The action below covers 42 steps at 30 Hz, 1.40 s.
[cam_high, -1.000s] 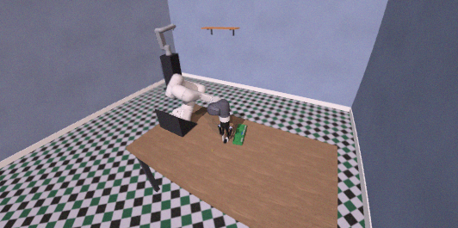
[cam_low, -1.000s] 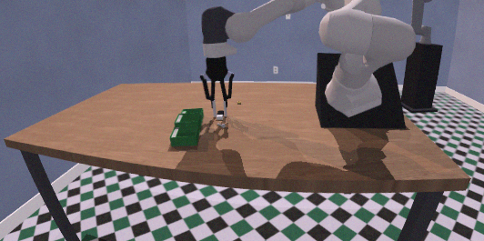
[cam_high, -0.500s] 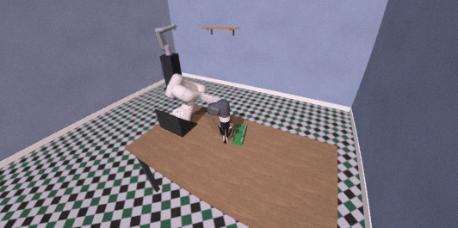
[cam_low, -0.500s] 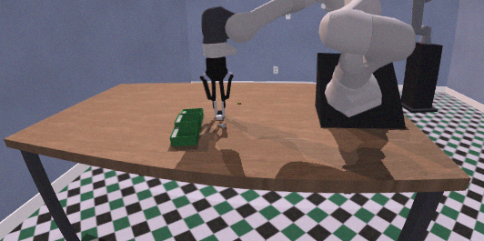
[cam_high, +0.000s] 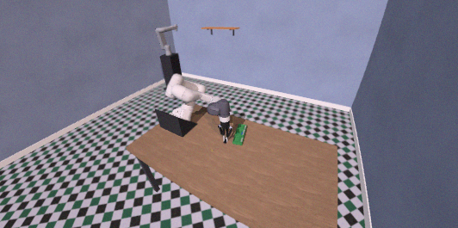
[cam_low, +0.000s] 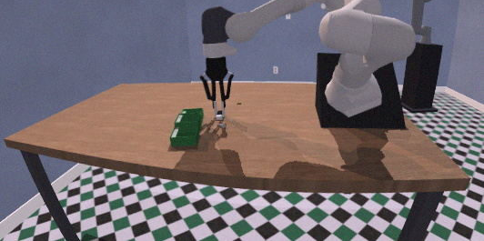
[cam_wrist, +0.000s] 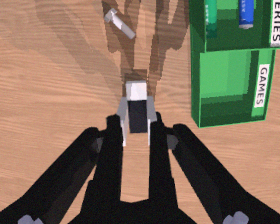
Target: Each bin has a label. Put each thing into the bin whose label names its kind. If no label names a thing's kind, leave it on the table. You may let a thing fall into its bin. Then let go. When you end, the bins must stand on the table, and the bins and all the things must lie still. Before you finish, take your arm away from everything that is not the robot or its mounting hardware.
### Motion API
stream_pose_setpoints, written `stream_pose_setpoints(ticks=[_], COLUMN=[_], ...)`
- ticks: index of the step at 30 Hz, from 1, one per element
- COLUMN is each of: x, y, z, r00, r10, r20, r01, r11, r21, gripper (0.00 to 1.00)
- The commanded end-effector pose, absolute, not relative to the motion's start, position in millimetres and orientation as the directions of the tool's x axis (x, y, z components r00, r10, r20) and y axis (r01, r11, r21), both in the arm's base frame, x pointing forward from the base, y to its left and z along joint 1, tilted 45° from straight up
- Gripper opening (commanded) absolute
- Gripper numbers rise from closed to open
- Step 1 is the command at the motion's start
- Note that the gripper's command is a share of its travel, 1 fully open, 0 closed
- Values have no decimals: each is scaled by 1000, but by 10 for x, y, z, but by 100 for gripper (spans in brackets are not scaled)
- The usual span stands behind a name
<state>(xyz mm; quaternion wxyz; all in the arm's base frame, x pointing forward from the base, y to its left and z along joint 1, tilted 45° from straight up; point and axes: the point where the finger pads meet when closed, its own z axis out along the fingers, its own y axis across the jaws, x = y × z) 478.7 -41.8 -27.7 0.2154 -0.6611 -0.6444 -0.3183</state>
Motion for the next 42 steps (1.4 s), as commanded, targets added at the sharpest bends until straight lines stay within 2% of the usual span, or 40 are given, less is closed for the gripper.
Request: stream_pose_setpoints(ticks=[1,42], x=[4787,4701], y=[-405,-821], z=[-284,140], r00=[-30,-30], r10=[716,716], r20=[697,697], r01=[989,989], r11=[-78,-78], r21=[124,124], gripper=[11,11])
